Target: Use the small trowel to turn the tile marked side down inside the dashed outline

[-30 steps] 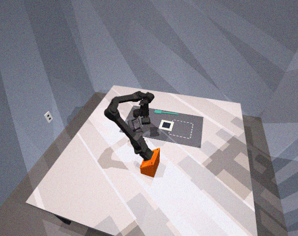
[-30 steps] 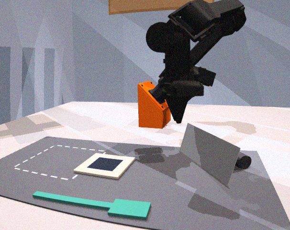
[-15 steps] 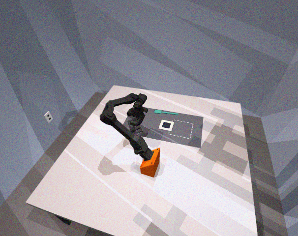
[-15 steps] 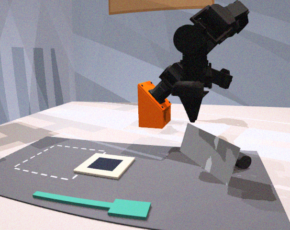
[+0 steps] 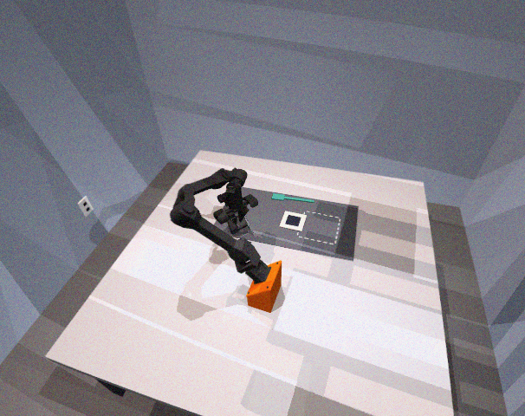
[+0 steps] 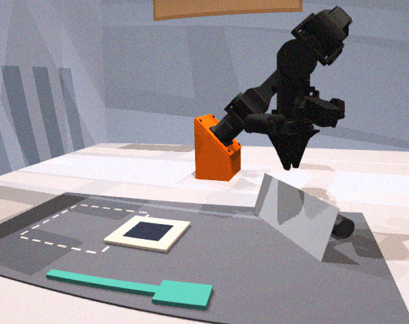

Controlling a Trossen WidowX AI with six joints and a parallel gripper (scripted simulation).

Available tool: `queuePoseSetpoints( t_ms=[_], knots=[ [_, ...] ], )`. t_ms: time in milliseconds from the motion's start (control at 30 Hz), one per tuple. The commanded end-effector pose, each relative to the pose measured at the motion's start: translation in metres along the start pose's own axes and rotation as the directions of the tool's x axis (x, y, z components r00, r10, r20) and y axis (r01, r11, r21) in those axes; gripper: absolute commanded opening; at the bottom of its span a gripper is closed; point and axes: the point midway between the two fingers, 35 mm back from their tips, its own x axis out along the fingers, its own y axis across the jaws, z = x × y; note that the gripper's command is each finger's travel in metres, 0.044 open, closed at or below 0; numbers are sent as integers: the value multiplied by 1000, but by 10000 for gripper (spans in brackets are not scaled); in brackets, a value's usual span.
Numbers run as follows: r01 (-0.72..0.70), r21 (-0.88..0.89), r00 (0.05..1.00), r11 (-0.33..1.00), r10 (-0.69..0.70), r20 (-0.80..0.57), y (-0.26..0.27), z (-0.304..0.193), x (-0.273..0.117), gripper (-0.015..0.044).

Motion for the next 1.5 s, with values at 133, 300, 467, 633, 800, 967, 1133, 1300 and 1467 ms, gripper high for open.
queuePoseSetpoints(
  t_ms=[133,300,467,633,800,967,1133,1300,1467],
  knots=[
    [-2,277,1000,961,0,4,23,0,1,100],
    [-3,326,1000,946,1,5,27,0,1,100],
    [-3,326,1000,946,1,5,25,0,2,100],
    [-3,325,1000,946,1,5,18,-2,6,100],
    [-2,325,1000,946,1,5,11,-4,10,100],
    [-2,325,1000,946,1,4,5,-6,13,100],
    [-2,325,1000,946,1,4,-2,-9,17,100],
    [-2,325,1000,946,0,4,-9,-12,21,100],
    [-2,325,1000,946,0,4,-12,-13,22,100]
  ],
)
